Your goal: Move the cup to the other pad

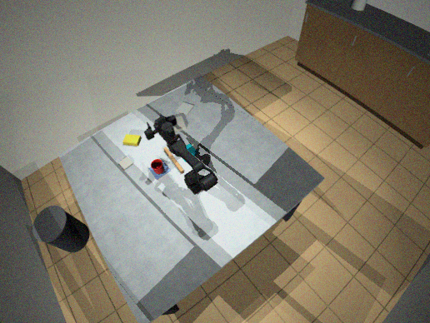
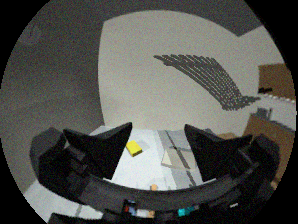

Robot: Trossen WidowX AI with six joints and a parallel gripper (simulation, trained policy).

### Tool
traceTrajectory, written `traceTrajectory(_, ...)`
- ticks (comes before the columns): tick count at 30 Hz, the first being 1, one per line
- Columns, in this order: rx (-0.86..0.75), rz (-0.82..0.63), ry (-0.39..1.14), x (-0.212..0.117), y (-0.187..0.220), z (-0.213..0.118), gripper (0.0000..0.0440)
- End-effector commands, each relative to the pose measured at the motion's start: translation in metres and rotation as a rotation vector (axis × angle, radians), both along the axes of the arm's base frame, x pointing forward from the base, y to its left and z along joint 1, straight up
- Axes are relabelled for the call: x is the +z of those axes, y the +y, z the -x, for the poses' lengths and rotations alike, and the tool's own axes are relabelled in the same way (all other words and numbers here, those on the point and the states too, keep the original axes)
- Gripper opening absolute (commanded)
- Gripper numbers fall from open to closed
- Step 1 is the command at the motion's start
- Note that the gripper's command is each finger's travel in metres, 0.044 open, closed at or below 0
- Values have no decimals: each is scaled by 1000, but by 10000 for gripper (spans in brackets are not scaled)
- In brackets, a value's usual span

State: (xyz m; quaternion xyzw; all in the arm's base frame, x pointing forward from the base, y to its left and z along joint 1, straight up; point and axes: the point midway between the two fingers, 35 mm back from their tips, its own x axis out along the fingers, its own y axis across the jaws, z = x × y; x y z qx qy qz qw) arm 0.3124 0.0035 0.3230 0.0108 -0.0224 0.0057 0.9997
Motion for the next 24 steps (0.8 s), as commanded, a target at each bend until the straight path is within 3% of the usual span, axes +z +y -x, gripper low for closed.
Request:
traceTrajectory(1, 2, 0, 0, 1, 1, 0, 374)
traceTrajectory(13, 21, -24, 61, 4, 7, 1, 69)
traceTrajectory(16, 31, -44, 88, 4, 10, 0, 65)
traceTrajectory(24, 63, -119, 168, 7, 21, -3, 104)
